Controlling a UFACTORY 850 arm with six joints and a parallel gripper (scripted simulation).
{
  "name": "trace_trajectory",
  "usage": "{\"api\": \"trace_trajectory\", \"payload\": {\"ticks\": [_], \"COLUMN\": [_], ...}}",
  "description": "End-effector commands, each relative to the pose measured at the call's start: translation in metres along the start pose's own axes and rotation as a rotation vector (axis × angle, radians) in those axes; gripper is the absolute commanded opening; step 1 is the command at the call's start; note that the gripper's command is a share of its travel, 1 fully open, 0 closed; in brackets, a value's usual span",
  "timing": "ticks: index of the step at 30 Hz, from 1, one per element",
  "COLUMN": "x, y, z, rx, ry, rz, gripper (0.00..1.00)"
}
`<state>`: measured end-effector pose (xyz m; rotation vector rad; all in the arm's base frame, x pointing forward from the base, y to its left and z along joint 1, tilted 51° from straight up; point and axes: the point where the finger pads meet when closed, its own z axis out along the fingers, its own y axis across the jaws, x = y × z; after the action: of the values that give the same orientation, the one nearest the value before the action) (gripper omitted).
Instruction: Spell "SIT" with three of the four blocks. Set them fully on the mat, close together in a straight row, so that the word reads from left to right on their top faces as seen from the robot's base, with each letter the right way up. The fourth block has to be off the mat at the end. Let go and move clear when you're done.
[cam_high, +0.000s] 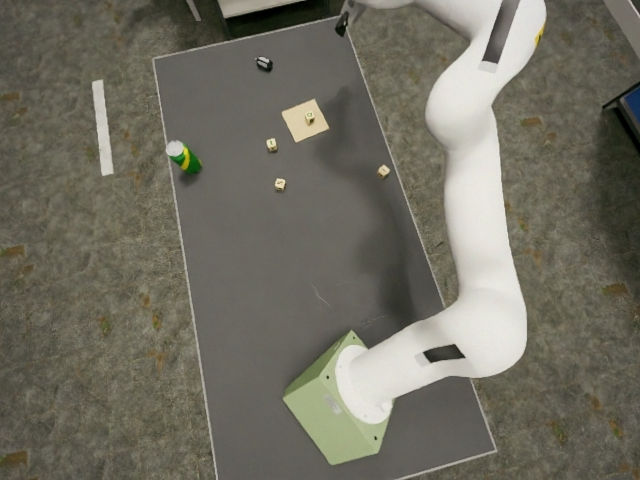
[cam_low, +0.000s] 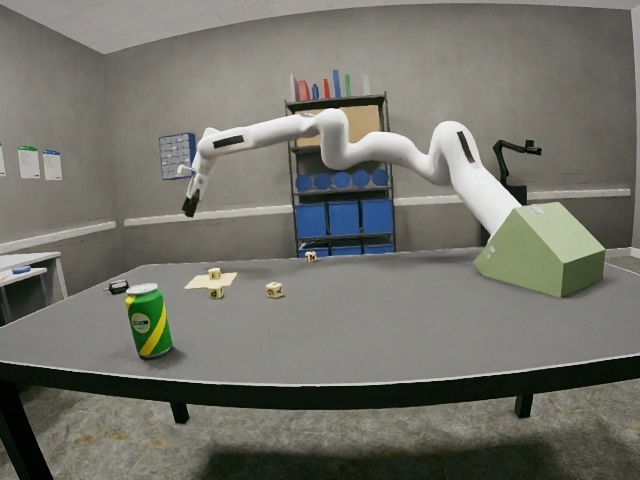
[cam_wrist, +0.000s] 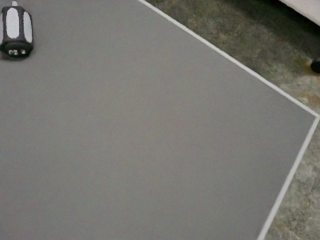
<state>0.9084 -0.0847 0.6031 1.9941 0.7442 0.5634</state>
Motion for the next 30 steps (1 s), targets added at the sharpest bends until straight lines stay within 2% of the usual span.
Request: {"api": "trace_trajectory", "payload": {"ticks": [1,20,23,26,28,29,30], "x": [0.001,0.002,0.006,0.012,0.013,0.014,0.014], "y": [0.001,-0.003,-0.029,-0.079,-0.084,-0.108,-0.108], "z": [-0.001,-0.001,0.002,0.004,0.004,0.003,0.003], "rx": [-0.001,0.003,0.029,0.075,0.079,0.099,0.099], "ry": [0.002,-0.001,-0.015,-0.048,-0.051,-0.069,-0.069], "rz": [0.001,0.004,0.021,0.052,0.055,0.07,0.07], "gripper": [1.0,1.0,1.0,1.0,1.0,1.0,1.0]}}
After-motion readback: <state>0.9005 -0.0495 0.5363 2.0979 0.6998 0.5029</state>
